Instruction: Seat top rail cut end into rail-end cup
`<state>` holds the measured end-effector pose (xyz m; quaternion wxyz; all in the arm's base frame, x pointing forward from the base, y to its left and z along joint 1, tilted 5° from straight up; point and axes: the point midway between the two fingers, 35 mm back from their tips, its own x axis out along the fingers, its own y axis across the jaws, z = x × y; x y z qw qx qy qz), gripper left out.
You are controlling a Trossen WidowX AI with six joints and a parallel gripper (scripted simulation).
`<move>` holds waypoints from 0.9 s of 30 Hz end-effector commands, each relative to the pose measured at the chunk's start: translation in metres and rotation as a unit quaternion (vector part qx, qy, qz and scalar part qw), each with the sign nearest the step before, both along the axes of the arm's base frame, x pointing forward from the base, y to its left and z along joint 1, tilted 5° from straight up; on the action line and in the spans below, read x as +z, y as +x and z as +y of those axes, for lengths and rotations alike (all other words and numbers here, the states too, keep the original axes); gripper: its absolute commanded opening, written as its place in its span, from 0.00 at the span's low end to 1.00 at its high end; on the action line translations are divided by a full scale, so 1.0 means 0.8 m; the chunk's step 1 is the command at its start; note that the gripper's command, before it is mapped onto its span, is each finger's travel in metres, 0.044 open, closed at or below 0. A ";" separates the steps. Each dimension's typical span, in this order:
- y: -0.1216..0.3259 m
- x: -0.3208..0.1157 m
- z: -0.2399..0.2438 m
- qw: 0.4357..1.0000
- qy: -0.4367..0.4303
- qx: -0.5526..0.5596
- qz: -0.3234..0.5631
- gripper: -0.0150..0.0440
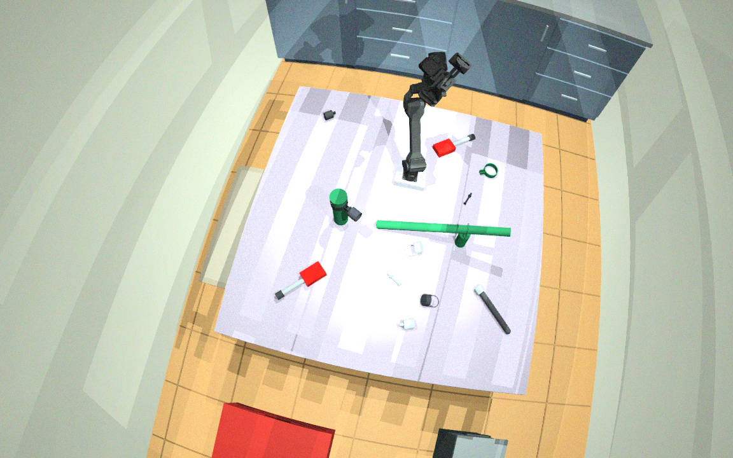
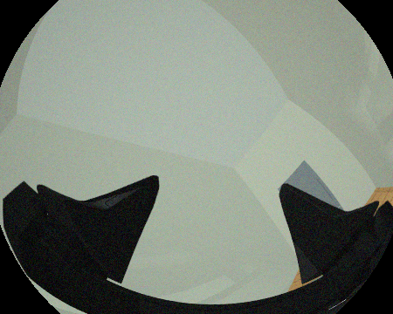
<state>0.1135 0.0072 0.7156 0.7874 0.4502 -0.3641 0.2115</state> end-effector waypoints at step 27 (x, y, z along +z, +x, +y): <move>0.204 -0.538 -0.026 0.598 -0.458 -0.012 0.658 1.00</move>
